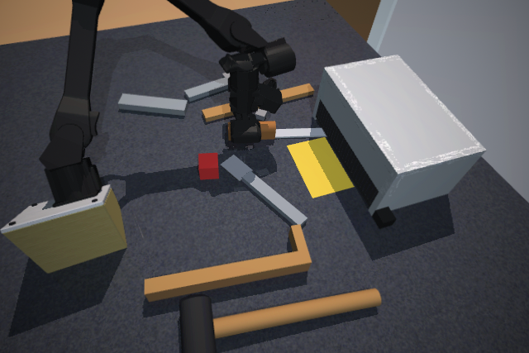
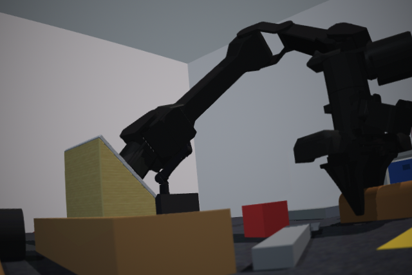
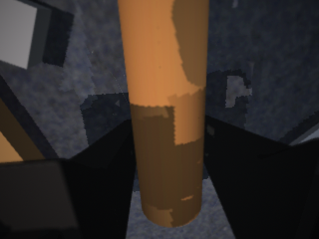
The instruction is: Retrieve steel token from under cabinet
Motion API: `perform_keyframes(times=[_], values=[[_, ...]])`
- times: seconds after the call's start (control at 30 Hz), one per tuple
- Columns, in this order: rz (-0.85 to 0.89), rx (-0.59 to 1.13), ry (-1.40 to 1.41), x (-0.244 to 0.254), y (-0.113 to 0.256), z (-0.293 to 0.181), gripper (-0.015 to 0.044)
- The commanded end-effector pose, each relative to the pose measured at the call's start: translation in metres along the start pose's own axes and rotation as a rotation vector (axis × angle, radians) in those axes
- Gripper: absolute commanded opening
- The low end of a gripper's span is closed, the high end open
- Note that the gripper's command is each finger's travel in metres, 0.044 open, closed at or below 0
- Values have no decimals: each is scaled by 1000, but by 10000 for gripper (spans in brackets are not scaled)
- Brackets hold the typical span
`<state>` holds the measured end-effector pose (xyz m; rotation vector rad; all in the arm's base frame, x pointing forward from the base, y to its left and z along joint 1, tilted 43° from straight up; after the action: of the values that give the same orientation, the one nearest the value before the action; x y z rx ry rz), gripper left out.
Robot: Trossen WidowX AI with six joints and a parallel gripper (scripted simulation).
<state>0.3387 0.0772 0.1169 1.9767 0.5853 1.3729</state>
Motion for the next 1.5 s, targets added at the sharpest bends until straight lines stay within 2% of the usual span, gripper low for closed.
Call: perform_keyframes(times=[0.0, 1.47], values=[[-2, 3, -2, -1, -1, -7, 0], [-2, 6, -4, -3, -1, -61, 0]])
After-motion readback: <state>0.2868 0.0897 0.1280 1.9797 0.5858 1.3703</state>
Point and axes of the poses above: the point midway between the two fingers, 35 mm back from their tips, its own y axis back along the fingers, its own x axis across the jaws, z = x × y, the point moved 9 cm from there along y, back along the fingers, and after that the axes turned 6 degrees about -y, right-handed, at the moved point
